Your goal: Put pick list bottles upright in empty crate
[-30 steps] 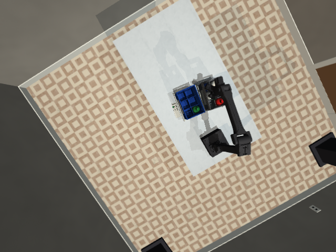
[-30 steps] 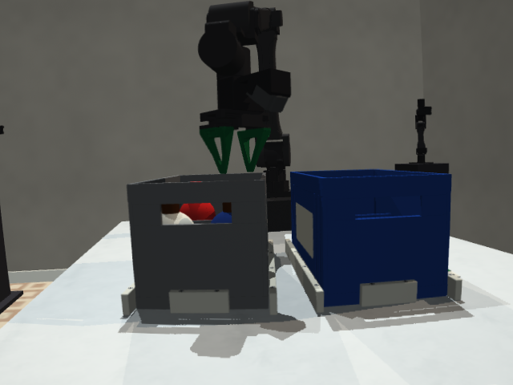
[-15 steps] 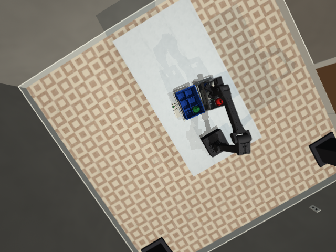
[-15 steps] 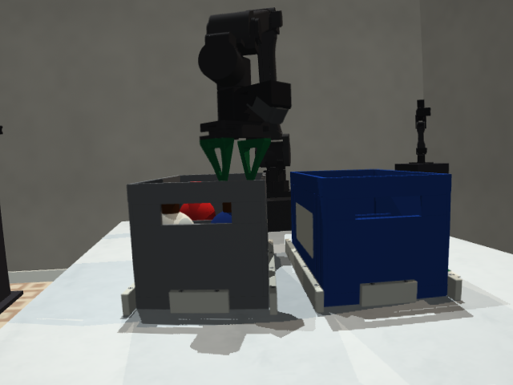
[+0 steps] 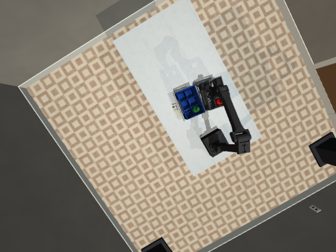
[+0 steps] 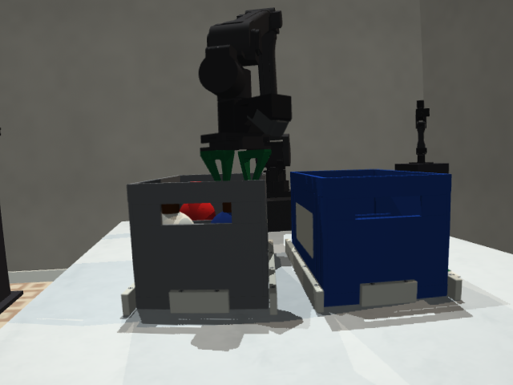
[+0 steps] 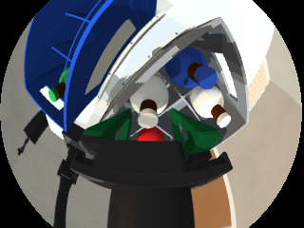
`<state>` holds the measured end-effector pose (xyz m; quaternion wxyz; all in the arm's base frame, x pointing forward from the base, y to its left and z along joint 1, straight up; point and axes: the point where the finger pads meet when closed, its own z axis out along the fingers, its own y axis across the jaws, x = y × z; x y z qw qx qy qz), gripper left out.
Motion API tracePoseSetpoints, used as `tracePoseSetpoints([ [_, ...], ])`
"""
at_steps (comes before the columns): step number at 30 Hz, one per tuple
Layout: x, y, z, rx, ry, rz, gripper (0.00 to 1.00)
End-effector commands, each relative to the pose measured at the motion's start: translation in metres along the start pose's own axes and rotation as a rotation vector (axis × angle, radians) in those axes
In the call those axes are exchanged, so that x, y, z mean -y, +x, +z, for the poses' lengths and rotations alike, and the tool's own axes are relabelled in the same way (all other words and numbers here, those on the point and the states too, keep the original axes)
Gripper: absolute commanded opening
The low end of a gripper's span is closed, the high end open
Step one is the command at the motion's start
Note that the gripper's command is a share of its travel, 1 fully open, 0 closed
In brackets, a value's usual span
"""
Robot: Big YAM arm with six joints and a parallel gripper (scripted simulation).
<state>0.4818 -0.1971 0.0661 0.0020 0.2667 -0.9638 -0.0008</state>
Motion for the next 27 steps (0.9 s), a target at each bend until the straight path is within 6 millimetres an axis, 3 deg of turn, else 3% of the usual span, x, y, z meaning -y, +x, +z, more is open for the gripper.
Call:
tracePoseSetpoints([
  [1,0.011,-0.001,0.002,0.012,0.015,-0.003,0.61],
  [2,0.008,0.001,-0.007,0.021,0.028,-0.003,0.61],
  [3,0.008,0.001,-0.003,0.018,0.024,-0.003,0.61],
  [6,0.021,-0.007,-0.015,0.040,0.053,-0.002,0.61],
  [7,0.011,-0.007,-0.009,0.024,0.032,-0.001,0.61],
  [13,0.011,-0.006,-0.009,0.024,0.032,-0.001,0.61],
  [14,0.019,-0.004,-0.010,0.033,0.044,0.000,0.61],
  [15,0.011,-0.006,-0.009,0.024,0.032,-0.001,0.61],
  [27,0.014,0.000,-0.003,0.023,0.030,0.000,0.61],
])
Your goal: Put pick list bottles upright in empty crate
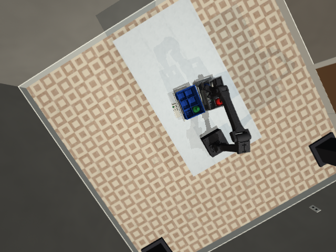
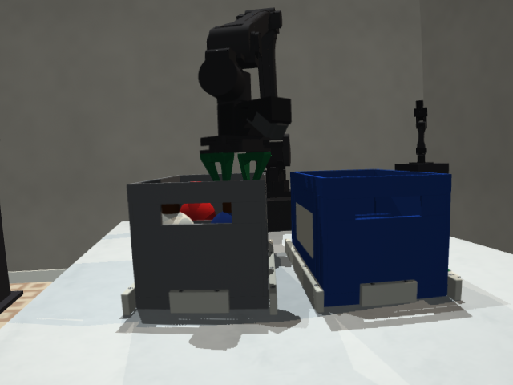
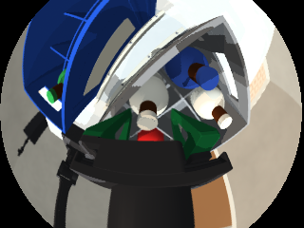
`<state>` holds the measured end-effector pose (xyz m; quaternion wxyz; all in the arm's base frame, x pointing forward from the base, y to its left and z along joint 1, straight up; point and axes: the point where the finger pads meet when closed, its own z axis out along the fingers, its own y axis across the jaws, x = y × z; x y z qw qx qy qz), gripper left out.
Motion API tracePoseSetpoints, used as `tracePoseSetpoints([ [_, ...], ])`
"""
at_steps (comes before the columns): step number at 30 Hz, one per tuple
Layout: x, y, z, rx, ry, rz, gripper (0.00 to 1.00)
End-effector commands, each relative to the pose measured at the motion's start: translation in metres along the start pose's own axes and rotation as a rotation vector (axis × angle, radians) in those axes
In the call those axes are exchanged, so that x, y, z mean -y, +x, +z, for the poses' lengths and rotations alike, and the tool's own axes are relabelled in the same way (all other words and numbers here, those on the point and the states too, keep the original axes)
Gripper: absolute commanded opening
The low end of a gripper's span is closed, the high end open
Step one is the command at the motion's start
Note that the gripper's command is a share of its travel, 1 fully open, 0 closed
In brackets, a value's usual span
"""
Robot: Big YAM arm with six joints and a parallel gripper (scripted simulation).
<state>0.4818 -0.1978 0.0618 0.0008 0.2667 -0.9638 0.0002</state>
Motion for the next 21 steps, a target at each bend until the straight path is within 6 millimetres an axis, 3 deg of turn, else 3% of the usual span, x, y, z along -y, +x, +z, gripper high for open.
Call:
tracePoseSetpoints([
  [1,0.0110,-0.0059,-0.0124,0.022,0.029,-0.001,0.61],
  [3,0.0112,0.0013,-0.0046,0.017,0.022,0.000,0.61],
  [5,0.0109,-0.0057,-0.0121,0.022,0.029,-0.001,0.61],
  [12,0.0113,0.0015,-0.0044,0.017,0.023,0.000,0.61],
  [14,0.0109,-0.0054,-0.0118,0.022,0.029,-0.001,0.61],
  [15,0.0095,0.0029,-0.0027,0.014,0.019,0.000,0.61],
  [16,0.0109,-0.0054,-0.0117,0.022,0.029,-0.001,0.00],
  [19,0.0117,0.0017,-0.0054,0.017,0.024,0.000,0.00],
  [21,0.0108,-0.0052,-0.0115,0.022,0.029,-0.001,0.00],
])
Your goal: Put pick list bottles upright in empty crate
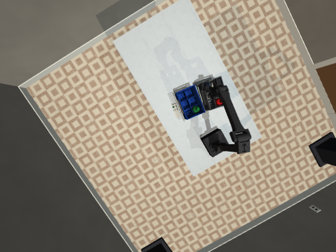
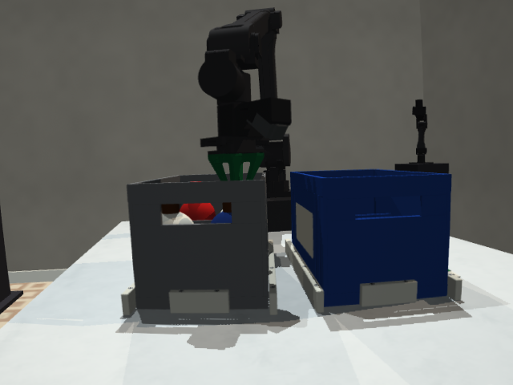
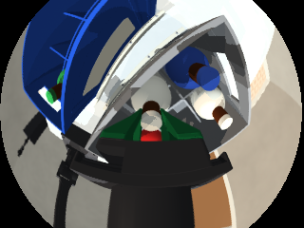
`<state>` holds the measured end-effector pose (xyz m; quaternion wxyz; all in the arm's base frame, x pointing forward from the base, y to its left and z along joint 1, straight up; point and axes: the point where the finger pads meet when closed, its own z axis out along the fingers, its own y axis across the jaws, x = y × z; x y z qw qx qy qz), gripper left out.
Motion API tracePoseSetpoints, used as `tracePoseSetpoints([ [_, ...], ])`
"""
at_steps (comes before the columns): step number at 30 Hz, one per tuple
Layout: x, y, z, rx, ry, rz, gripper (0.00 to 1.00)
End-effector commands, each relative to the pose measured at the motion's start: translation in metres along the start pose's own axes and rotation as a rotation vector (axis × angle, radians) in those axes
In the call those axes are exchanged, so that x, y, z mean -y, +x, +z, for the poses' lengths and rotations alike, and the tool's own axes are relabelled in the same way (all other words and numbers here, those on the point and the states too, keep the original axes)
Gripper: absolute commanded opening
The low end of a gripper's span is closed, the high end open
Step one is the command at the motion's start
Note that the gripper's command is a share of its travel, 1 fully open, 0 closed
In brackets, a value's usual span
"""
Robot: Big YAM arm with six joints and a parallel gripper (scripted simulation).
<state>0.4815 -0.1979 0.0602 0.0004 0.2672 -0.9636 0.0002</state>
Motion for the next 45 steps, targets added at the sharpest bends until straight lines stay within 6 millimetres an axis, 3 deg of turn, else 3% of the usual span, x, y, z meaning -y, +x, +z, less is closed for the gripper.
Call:
tracePoseSetpoints([
  [1,0.011,-0.006,-0.013,0.021,0.029,0.001,0.00],
  [2,0.012,0.002,-0.009,0.017,0.024,0.001,0.00],
  [5,0.011,-0.005,-0.013,0.021,0.029,0.001,0.00],
  [35,0.011,0.002,-0.011,0.019,0.028,0.001,0.00],
  [36,0.015,0.000,-0.026,0.029,0.041,0.001,0.00],
  [45,0.021,-0.005,-0.048,0.043,0.060,0.003,0.00],
])
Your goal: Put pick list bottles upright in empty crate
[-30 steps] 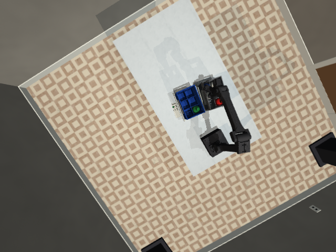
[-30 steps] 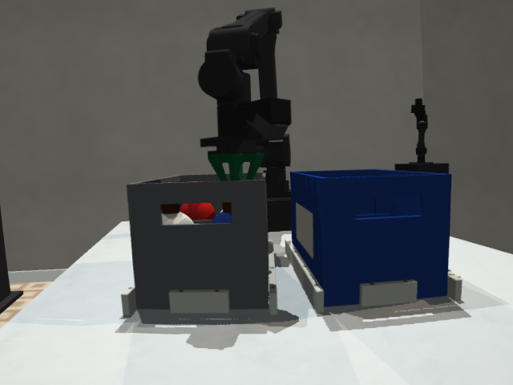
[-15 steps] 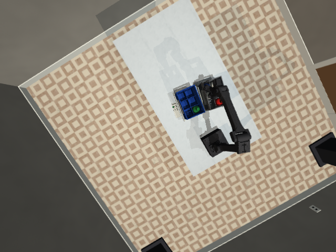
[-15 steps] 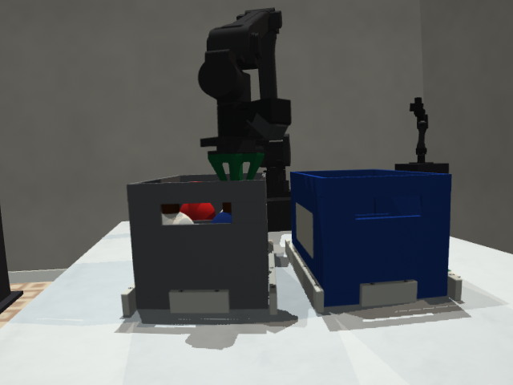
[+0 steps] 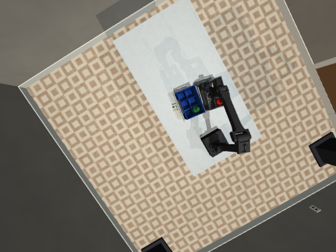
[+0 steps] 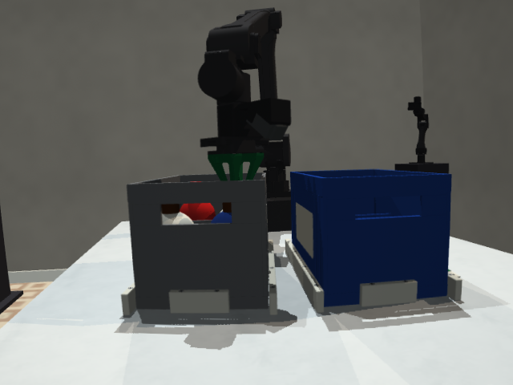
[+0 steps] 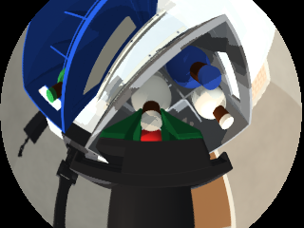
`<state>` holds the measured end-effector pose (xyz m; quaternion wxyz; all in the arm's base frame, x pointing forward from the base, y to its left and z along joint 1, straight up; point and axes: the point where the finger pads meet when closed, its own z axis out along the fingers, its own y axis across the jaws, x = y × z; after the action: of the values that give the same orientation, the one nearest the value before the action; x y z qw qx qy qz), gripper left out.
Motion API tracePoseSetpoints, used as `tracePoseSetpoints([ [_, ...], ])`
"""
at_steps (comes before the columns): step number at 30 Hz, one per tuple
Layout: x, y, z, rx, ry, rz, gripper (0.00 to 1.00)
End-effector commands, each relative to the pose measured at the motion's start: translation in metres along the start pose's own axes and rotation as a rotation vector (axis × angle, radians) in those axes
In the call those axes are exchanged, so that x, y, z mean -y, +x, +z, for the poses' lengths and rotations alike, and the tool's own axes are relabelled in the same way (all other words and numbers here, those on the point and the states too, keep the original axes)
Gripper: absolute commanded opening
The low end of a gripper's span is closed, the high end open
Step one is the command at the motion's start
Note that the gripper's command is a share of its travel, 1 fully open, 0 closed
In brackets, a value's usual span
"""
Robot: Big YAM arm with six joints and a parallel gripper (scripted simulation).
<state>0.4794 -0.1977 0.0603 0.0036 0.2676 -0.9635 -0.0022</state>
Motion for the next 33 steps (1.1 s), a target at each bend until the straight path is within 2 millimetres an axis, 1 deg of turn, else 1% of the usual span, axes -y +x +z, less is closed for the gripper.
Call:
tracePoseSetpoints([
  [1,0.022,-0.006,-0.049,0.048,0.066,0.003,0.00],
  [18,0.020,-0.007,-0.075,0.049,0.067,0.000,0.00],
  [33,0.017,-0.005,-0.087,0.049,0.068,0.000,0.00],
])
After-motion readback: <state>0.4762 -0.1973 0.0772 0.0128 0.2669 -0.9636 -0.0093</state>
